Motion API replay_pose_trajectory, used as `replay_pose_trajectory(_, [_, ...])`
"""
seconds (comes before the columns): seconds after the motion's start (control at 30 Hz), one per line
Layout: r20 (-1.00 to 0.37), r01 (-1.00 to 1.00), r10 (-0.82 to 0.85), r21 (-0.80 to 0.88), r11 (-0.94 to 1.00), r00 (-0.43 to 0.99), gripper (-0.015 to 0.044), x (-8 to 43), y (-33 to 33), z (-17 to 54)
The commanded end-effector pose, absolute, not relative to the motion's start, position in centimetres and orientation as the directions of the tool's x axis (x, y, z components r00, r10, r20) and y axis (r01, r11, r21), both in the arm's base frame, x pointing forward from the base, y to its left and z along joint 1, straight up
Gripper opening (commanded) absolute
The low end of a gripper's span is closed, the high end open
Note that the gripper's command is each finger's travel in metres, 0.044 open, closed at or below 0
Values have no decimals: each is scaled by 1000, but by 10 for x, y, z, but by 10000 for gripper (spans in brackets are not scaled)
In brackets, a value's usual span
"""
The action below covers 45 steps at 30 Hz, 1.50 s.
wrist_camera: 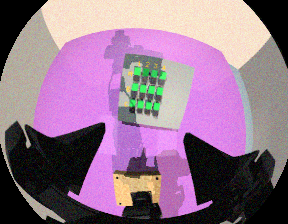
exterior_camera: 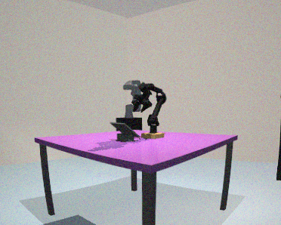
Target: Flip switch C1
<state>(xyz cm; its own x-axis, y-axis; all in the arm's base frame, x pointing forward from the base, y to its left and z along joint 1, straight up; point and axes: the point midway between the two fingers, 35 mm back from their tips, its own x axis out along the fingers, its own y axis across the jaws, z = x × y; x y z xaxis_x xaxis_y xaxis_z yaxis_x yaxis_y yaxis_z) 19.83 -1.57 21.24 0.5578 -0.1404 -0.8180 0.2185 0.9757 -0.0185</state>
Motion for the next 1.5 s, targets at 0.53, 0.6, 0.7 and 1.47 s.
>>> replay_pose_trajectory(0.53, [-813,242,-131,12,970,567,0,260,2,104])
replay_pose_trajectory(0.6, [-817,242,-130,12,970,562,0,264,1,97])
replay_pose_trajectory(0.7, [-817,242,-130,12,970,562,0,264,1,97])
replay_pose_trajectory(1.47, [-816,242,-130,12,970,563,0,278,-3,78])
